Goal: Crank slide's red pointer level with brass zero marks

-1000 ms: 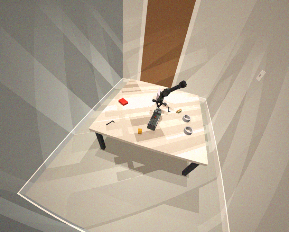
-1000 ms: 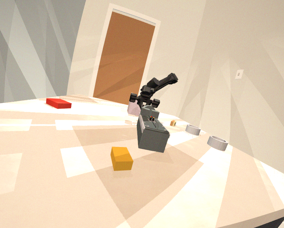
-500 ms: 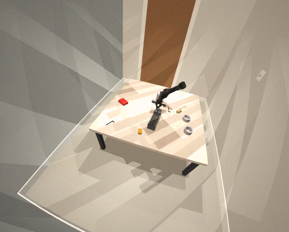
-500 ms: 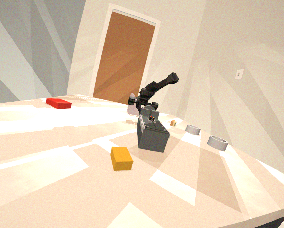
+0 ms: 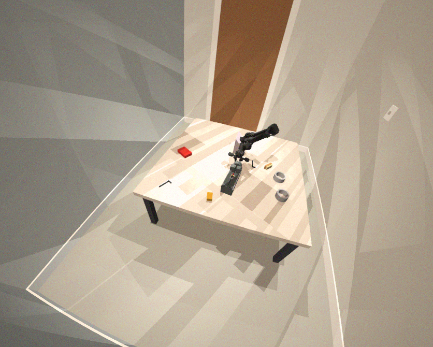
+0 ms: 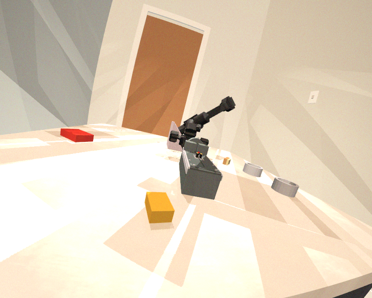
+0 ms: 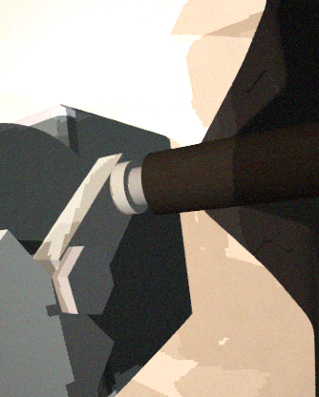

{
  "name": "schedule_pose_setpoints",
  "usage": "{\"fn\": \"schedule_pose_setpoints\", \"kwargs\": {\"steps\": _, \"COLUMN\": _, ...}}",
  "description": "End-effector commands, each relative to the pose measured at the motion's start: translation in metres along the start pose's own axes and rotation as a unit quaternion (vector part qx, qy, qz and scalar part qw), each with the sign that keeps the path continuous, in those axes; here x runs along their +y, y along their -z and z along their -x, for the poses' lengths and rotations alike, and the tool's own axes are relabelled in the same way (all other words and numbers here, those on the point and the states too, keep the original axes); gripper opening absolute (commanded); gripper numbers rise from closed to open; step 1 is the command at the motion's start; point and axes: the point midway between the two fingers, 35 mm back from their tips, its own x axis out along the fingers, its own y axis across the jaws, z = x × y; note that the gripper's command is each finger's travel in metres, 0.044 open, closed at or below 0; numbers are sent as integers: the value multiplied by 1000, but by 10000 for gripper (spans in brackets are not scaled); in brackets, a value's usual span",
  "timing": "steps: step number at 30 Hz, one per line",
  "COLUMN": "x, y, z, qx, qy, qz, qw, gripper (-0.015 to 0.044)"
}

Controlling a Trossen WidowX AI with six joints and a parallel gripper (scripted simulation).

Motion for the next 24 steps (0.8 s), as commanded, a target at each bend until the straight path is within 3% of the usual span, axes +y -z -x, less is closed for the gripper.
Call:
{"fn": "schedule_pose_setpoints", "kwargs": {"steps": 1, "x": 7, "y": 4, "z": -4, "qx": 4, "qy": -3, "qz": 2, "qw": 1000, "gripper": 0}}
{"fn": "schedule_pose_setpoints", "kwargs": {"steps": 24, "x": 24, "y": 6, "z": -5, "qx": 4, "qy": -3, "qz": 2, "qw": 1000, "gripper": 0}}
